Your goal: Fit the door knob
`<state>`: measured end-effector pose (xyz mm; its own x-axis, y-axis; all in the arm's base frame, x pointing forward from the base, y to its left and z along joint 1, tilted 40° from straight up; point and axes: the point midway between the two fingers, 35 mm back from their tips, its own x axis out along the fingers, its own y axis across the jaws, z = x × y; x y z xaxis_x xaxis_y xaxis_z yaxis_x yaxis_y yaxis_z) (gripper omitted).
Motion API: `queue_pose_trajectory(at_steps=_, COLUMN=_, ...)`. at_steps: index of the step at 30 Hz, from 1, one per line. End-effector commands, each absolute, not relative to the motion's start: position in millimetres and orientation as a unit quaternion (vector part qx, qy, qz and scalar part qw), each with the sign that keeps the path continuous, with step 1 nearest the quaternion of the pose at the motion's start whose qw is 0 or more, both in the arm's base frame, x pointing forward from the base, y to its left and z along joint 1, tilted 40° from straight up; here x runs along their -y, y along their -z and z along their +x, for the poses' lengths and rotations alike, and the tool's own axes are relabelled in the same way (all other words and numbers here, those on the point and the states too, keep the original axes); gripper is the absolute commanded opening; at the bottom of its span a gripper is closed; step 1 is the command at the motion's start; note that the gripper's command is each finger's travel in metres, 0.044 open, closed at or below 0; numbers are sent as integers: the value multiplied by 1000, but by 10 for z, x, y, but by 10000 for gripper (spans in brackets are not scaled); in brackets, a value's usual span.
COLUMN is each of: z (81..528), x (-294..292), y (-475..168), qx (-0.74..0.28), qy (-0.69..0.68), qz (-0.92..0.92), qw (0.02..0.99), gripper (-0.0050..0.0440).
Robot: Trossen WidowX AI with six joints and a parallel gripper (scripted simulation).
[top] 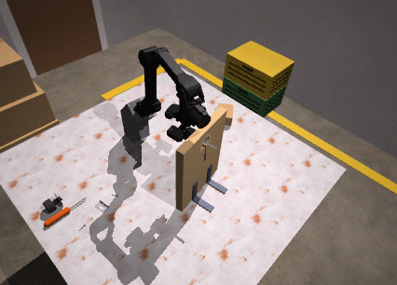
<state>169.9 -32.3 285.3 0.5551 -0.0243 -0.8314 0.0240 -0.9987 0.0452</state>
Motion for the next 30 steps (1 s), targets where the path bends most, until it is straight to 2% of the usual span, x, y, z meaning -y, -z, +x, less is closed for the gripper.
queue_pose_trajectory(at_steps=1, z=1590, x=325, y=-2757, qx=-2, qy=472, qz=881, qw=26, gripper=440)
queue_pose_trajectory(at_steps=16, z=1202, x=343, y=-2448, qx=-2, qy=471, qz=882, qw=26, gripper=440)
queue_pose_trajectory(at_steps=30, z=1108, x=351, y=-2316, qx=-7, qy=485, qz=875, qw=11, gripper=440)
